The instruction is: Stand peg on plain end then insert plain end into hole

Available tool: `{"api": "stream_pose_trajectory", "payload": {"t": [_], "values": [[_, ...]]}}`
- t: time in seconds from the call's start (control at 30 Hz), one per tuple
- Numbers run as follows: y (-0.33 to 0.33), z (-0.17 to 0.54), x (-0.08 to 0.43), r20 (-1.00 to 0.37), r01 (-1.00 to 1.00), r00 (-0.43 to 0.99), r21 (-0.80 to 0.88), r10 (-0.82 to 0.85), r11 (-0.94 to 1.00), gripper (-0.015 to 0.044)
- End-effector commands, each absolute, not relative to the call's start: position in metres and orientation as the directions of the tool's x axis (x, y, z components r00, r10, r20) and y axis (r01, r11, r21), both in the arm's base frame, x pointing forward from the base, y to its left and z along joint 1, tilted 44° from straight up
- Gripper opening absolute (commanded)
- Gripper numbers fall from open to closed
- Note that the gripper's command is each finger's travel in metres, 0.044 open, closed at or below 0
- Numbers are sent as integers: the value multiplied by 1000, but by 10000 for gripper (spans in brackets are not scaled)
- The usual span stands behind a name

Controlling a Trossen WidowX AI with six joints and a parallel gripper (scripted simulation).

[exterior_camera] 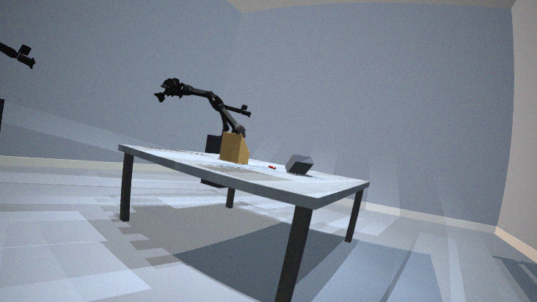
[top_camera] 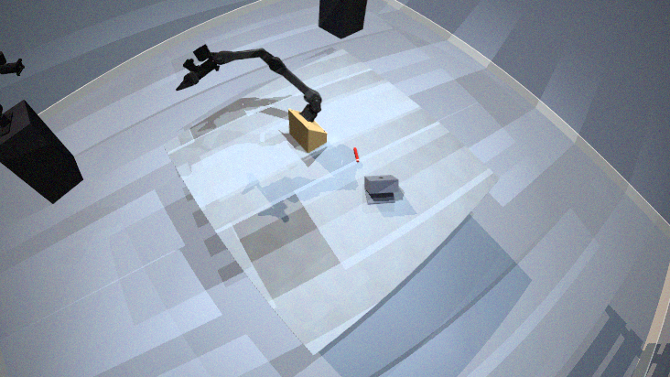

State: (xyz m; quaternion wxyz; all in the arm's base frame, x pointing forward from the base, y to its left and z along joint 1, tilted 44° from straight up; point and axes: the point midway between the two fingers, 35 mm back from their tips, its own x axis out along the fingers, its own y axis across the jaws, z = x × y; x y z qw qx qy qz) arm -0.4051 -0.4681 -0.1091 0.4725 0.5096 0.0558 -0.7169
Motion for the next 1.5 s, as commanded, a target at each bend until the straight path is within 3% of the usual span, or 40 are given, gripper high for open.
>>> {"api": "stream_pose_trajectory", "payload": {"t": [0.0,0.4,0.73,1.07,1.47], "values": [[-470,-109,-402,-784,736,-30,403,-620,-544,426],[-545,-74,-218,-801,817,238,471,-550,-333,440],[-549,-42,-31,-808,838,446,528,-385,-137,440],[-483,-11,141,-806,817,574,574,-141,45,440],[-325,24,292,-790,754,576,612,208,239,440]]}}
